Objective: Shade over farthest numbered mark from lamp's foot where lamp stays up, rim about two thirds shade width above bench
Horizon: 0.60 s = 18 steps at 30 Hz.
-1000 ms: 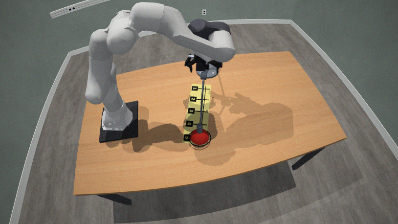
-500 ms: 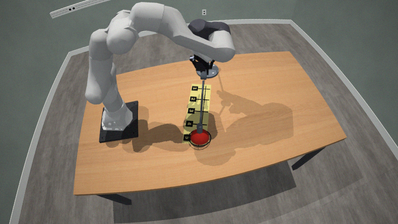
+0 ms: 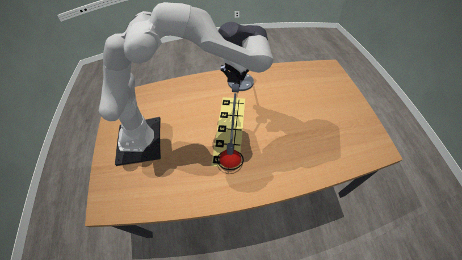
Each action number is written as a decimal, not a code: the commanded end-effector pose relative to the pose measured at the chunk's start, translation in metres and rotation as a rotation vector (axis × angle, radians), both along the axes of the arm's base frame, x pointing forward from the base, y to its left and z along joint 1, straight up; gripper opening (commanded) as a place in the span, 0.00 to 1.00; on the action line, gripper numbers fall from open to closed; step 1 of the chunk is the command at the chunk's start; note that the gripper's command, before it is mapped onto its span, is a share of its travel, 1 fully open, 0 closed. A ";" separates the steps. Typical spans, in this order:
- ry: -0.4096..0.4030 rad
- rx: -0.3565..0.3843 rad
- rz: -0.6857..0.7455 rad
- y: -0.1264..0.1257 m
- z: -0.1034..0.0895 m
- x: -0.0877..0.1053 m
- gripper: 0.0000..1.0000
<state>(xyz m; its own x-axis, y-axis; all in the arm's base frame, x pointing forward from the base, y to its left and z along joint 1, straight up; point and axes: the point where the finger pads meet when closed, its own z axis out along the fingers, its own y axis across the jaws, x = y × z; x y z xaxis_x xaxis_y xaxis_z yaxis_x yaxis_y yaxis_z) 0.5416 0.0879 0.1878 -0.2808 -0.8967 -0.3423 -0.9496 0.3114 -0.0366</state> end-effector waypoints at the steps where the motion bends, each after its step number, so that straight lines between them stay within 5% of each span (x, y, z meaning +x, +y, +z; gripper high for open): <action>1: -0.001 0.000 -0.004 0.000 0.000 0.001 0.10; 5: -0.001 0.000 -0.003 0.000 0.000 0.001 0.10; 15: 0.090 -0.213 0.003 0.006 0.018 0.004 0.10; 18: 0.092 -0.218 0.005 0.006 0.019 0.004 0.10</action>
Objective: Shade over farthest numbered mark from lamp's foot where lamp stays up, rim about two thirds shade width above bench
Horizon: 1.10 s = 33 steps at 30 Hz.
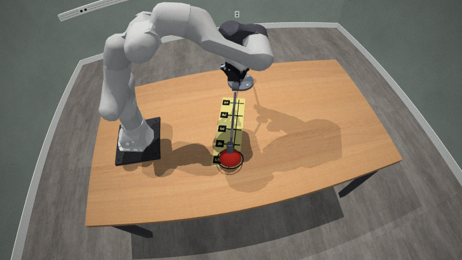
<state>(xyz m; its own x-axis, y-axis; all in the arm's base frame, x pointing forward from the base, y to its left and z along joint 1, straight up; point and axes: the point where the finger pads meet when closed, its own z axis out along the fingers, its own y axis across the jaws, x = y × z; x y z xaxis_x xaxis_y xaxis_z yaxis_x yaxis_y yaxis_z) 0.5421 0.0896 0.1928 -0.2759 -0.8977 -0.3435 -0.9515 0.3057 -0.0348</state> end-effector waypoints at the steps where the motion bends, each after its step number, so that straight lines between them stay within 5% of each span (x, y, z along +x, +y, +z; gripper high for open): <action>1: 0.090 -0.219 0.000 0.005 0.015 0.003 0.10; 33: 0.080 -0.192 0.000 0.011 0.025 0.005 0.10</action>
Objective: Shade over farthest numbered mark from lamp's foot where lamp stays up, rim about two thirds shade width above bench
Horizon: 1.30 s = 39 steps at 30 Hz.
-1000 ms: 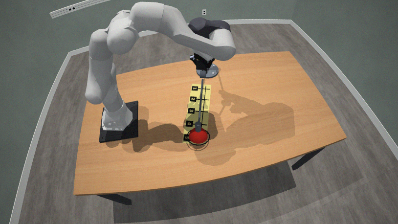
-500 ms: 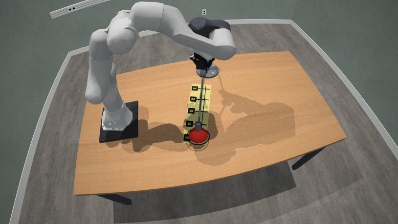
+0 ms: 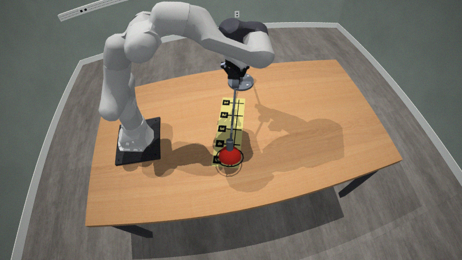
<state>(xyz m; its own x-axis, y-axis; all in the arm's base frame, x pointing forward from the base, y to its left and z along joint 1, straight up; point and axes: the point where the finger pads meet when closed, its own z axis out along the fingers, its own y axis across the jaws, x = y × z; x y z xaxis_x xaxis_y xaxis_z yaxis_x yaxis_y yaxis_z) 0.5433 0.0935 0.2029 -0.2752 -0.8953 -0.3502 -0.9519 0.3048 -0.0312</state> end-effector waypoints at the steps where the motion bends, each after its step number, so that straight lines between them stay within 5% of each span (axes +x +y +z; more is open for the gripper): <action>1: 0.074 -0.189 0.000 0.007 0.016 0.004 0.10; 39: 0.066 -0.161 0.000 0.012 0.025 0.005 0.10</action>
